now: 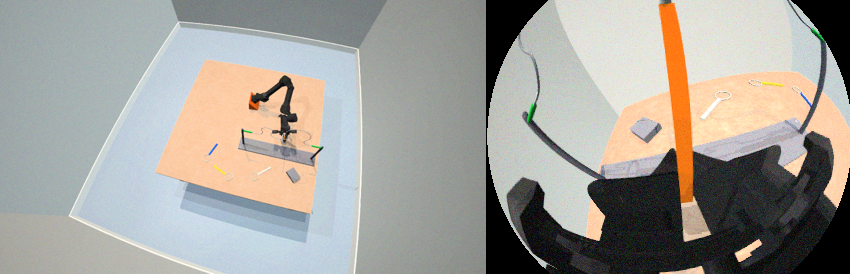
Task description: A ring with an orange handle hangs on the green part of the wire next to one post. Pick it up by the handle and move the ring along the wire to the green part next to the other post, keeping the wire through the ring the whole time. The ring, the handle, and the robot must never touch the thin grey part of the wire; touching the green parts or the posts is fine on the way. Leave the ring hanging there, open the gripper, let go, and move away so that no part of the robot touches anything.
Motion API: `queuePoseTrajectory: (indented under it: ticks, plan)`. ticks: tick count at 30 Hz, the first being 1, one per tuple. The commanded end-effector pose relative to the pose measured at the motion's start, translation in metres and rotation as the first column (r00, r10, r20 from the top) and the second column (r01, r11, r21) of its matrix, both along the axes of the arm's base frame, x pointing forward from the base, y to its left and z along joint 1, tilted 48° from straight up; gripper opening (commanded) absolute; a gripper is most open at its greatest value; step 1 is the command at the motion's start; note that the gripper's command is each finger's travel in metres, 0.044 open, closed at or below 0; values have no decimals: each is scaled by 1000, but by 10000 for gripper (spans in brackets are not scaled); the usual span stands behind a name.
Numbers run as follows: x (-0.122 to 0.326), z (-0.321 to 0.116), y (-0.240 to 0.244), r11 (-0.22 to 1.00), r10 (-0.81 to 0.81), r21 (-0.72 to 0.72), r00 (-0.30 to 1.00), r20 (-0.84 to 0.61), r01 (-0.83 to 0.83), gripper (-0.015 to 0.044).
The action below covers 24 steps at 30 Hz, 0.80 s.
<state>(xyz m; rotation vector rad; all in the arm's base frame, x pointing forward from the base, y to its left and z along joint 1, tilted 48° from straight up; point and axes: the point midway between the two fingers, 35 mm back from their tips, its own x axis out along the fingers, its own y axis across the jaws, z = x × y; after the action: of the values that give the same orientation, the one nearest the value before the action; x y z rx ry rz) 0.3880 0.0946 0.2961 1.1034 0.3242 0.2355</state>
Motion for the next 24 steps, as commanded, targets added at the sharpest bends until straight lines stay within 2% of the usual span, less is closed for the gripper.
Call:
queuePoseTrajectory:
  ticks: [1,10,24]
  plan:
    - [-2,-11,-5,998,5,-60,1000,-14,-6,-150]
    - [-4,-29,-18,987,4,-162,999,-32,-9,-150]
    - [-7,-45,-31,976,2,-219,999,-42,-11,-150]
